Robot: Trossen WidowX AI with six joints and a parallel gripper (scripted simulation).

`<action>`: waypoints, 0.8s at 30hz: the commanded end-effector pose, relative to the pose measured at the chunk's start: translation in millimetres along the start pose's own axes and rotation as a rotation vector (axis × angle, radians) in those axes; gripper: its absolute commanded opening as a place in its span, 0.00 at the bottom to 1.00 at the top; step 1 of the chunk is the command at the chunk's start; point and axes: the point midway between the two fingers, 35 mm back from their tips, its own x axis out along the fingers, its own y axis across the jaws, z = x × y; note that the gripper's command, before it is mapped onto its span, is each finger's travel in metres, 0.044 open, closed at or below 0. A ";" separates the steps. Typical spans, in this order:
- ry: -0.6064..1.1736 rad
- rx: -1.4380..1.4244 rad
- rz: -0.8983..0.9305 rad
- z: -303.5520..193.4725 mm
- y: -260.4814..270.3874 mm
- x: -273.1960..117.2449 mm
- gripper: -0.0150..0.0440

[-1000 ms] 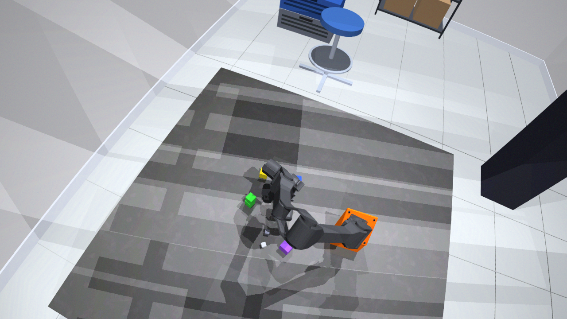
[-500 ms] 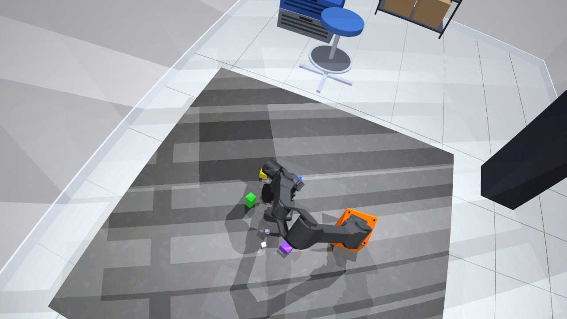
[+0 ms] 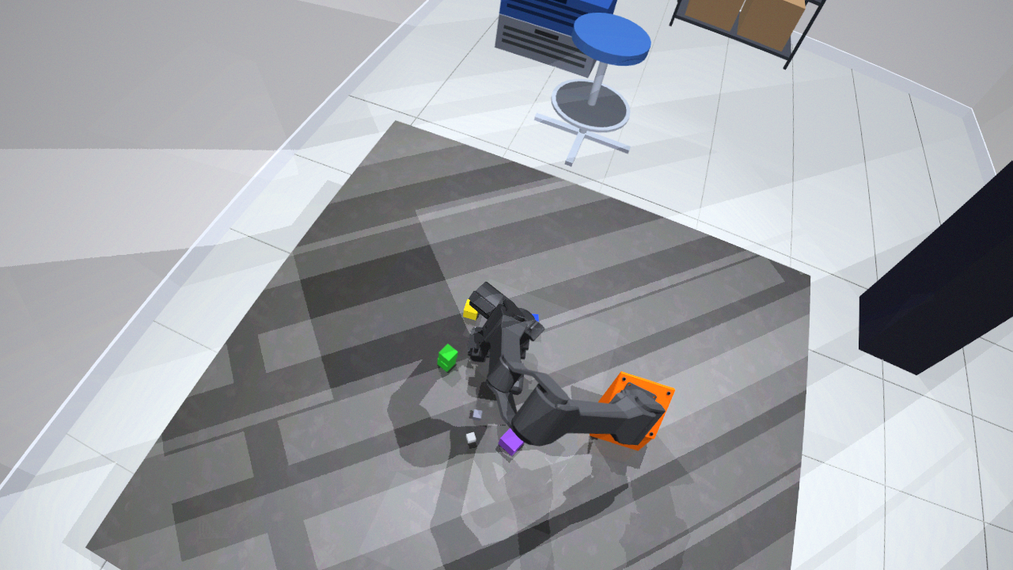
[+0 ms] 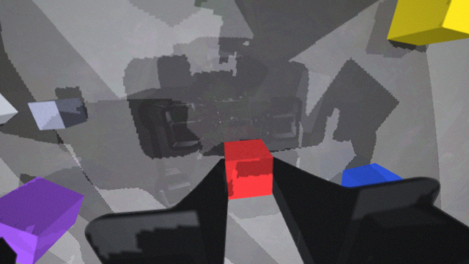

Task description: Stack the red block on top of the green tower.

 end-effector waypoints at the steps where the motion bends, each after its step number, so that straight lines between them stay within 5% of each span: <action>1: -0.004 -0.004 -0.003 1.5 -1.0 -12.1 0.25; 24: -0.002 -0.004 -0.007 0.8 -1.6 -115.1 0.25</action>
